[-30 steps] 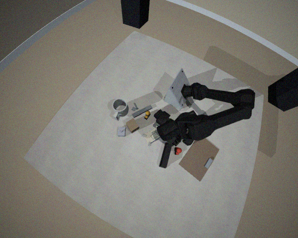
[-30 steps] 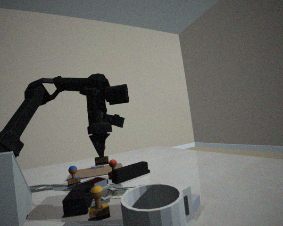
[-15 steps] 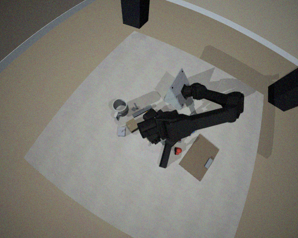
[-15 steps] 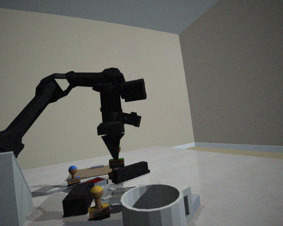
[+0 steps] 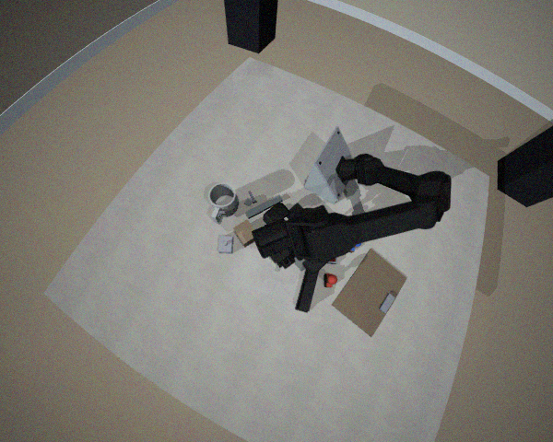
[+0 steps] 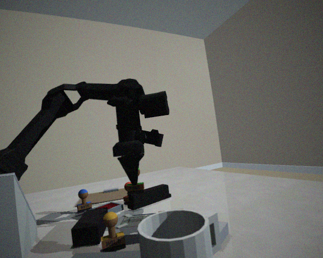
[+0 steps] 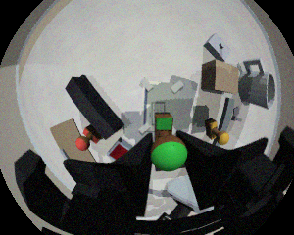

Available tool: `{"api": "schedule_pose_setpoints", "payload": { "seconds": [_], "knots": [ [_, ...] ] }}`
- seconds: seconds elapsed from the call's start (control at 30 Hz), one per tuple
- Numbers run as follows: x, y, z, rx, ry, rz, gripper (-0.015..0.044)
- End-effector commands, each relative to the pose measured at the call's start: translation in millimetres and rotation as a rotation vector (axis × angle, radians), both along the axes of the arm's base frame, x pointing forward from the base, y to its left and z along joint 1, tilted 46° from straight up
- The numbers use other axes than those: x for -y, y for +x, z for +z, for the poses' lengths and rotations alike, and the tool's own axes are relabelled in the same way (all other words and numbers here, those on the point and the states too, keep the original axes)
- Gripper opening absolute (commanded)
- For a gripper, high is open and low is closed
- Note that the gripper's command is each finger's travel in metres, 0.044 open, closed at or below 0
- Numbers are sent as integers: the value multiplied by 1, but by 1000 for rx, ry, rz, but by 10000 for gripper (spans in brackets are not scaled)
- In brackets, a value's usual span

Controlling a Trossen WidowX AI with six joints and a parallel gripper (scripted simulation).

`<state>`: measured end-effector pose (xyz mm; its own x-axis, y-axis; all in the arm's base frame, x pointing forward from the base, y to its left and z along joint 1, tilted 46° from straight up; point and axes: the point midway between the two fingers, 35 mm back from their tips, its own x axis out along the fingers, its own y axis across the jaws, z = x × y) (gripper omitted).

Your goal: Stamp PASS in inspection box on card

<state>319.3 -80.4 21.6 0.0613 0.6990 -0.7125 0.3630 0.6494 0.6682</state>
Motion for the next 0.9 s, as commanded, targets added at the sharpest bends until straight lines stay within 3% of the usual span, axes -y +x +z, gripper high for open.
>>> {"api": "schedule_pose_setpoints", "payload": {
  "seconds": [0.0,0.87],
  "knots": [
    [-2,0,-2,-3,-1,-4,0],
    [-13,2,-15,-2,-4,-6,0]
  ]
}}
